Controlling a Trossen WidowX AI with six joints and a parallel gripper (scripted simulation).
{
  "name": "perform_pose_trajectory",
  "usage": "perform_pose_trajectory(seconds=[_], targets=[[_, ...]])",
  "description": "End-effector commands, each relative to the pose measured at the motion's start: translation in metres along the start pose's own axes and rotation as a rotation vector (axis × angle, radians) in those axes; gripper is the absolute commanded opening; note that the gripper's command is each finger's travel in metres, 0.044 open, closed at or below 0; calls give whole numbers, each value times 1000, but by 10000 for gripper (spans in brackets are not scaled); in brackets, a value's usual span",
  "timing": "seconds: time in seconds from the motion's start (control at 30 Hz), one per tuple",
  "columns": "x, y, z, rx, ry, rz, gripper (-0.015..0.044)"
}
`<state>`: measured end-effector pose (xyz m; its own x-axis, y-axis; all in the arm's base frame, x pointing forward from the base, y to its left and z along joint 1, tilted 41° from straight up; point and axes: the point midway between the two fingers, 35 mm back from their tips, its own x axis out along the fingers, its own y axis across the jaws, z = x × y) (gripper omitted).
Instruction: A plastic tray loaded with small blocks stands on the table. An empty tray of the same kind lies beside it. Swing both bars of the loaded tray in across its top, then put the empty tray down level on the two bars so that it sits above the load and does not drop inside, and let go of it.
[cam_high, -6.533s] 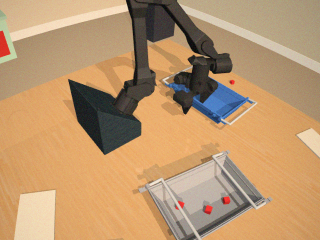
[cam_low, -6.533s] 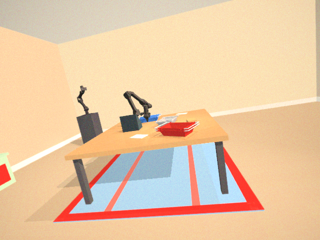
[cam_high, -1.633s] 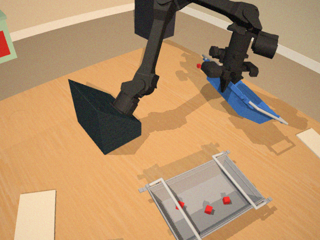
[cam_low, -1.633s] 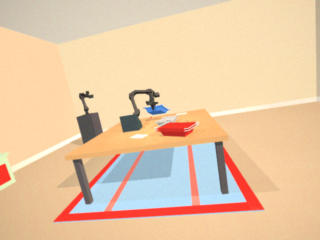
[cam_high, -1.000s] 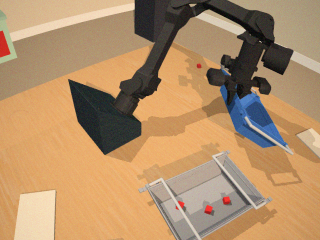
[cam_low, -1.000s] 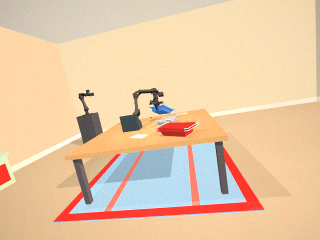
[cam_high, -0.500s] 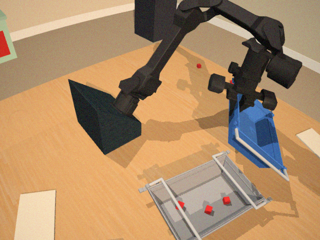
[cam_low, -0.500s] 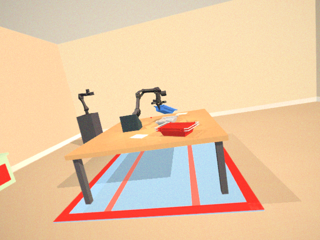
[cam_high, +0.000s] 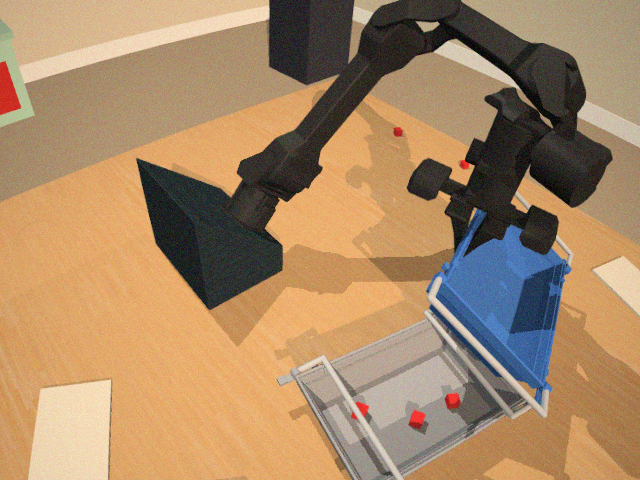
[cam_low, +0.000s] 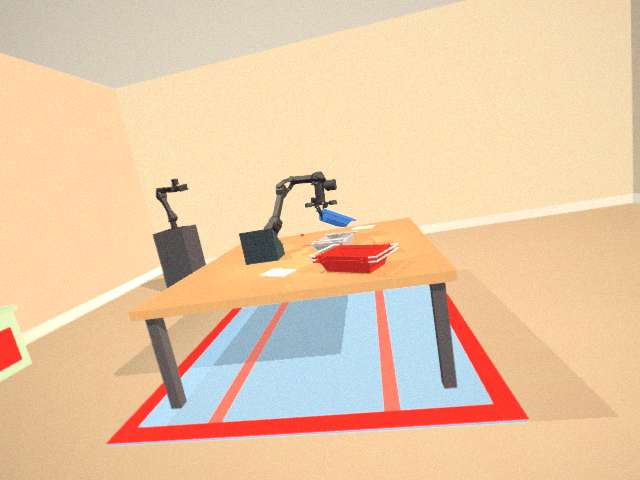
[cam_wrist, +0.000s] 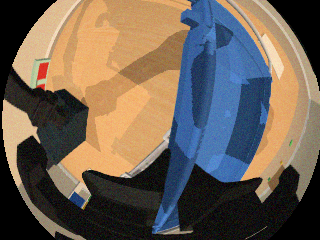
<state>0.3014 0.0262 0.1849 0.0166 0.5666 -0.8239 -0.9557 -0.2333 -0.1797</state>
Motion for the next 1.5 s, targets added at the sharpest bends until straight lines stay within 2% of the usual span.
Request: perform_pose_trajectory(seconds=[0.0, 0.97, 1.47], targets=[[-7, -2, -15, 64, -2, -23, 0], [-15, 21, -135, 553, -99, -50, 0], [-15, 22, -138, 564, -101, -51, 0]])
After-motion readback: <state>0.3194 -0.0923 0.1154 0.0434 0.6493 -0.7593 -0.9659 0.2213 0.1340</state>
